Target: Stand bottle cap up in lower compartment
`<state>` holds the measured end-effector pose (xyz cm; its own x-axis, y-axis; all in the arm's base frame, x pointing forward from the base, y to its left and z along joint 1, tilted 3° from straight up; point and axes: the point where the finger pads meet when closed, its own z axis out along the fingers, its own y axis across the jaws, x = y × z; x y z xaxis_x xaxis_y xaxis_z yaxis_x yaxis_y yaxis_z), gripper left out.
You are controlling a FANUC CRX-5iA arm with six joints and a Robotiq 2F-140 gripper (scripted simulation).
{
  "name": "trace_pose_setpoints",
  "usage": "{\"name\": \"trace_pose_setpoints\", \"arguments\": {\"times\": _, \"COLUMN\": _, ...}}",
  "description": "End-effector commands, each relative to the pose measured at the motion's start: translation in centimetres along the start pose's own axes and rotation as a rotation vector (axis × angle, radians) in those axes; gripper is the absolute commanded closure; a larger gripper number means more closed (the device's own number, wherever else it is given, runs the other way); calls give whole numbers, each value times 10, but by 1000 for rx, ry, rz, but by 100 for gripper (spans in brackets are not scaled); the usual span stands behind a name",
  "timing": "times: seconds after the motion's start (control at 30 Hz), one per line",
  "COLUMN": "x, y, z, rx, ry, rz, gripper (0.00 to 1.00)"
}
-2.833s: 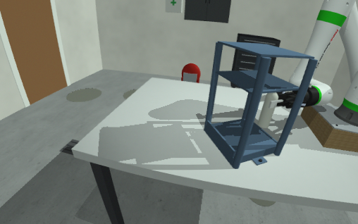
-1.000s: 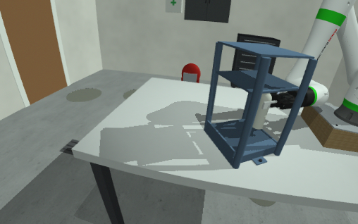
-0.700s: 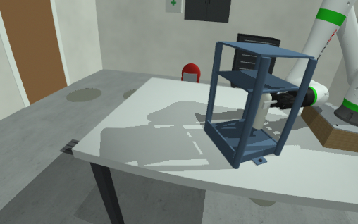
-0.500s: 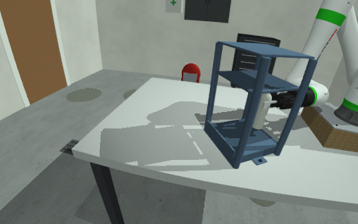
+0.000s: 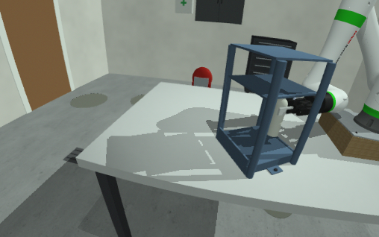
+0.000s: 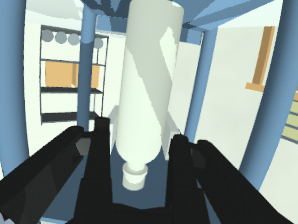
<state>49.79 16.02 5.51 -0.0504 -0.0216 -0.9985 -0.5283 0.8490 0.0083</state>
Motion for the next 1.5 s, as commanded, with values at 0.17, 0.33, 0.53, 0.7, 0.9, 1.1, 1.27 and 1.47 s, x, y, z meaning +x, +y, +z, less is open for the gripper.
{"name": "trace_pose_setpoints", "arguments": {"times": 0.17, "x": 6, "y": 0, "z": 0, "rx": 0, "ry": 0, "rz": 0, "gripper": 100}}
{"name": "trace_pose_setpoints", "arguments": {"times": 0.33, "x": 20, "y": 0, "z": 0, "rx": 0, "ry": 0, "rz": 0, "gripper": 100}}
{"name": "trace_pose_setpoints", "arguments": {"times": 0.53, "x": 29, "y": 0, "z": 0, "rx": 0, "ry": 0, "rz": 0, "gripper": 100}}
{"name": "trace_pose_setpoints", "arguments": {"times": 0.7, "x": 29, "y": 0, "z": 0, "rx": 0, "ry": 0, "rz": 0, "gripper": 100}}
{"name": "trace_pose_setpoints", "arguments": {"times": 0.9, "x": 29, "y": 0, "z": 0, "rx": 0, "ry": 0, "rz": 0, "gripper": 100}}
{"name": "trace_pose_setpoints", "arguments": {"times": 1.1, "x": 29, "y": 0, "z": 0, "rx": 0, "ry": 0, "rz": 0, "gripper": 100}}
{"name": "trace_pose_setpoints", "arguments": {"times": 1.27, "x": 29, "y": 0, "z": 0, "rx": 0, "ry": 0, "rz": 0, "gripper": 100}}
{"name": "trace_pose_setpoints", "arguments": {"times": 1.47, "x": 29, "y": 0, "z": 0, "rx": 0, "ry": 0, "rz": 0, "gripper": 100}}
